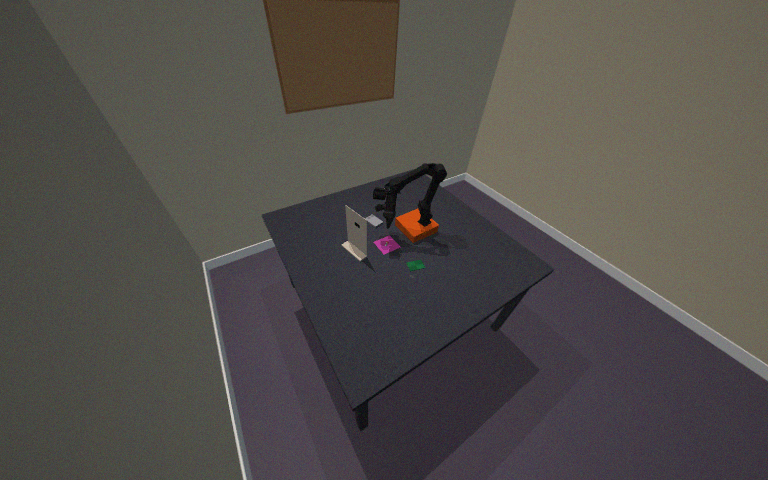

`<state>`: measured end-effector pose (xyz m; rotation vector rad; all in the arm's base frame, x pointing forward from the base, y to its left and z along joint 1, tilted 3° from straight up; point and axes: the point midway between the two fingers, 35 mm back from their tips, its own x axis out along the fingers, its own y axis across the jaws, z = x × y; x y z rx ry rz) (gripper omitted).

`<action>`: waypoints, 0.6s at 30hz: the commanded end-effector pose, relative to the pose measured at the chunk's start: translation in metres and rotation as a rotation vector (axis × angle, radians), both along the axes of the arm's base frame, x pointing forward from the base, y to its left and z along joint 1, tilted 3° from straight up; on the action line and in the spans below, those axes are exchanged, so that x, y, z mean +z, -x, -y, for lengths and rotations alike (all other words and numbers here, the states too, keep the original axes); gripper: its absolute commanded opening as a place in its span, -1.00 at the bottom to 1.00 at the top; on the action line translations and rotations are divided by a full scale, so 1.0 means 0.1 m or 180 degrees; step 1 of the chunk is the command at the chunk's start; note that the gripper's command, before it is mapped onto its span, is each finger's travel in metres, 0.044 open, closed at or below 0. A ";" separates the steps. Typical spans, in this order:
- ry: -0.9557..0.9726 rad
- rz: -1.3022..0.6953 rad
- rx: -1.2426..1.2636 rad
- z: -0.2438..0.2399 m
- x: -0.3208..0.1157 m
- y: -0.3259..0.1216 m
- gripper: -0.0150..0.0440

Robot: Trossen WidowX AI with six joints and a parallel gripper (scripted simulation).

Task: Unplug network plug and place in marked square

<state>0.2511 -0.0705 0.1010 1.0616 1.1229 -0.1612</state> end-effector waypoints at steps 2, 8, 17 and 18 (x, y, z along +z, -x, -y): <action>-0.0002 -0.0002 0.0000 0.01 0.04 -0.01 0.04; -0.0002 0.0002 0.0003 0.03 0.24 -0.02 0.04; -0.0003 0.0008 0.0005 0.04 0.55 -0.02 0.04; -0.0003 0.0008 0.0006 0.04 0.58 -0.01 0.04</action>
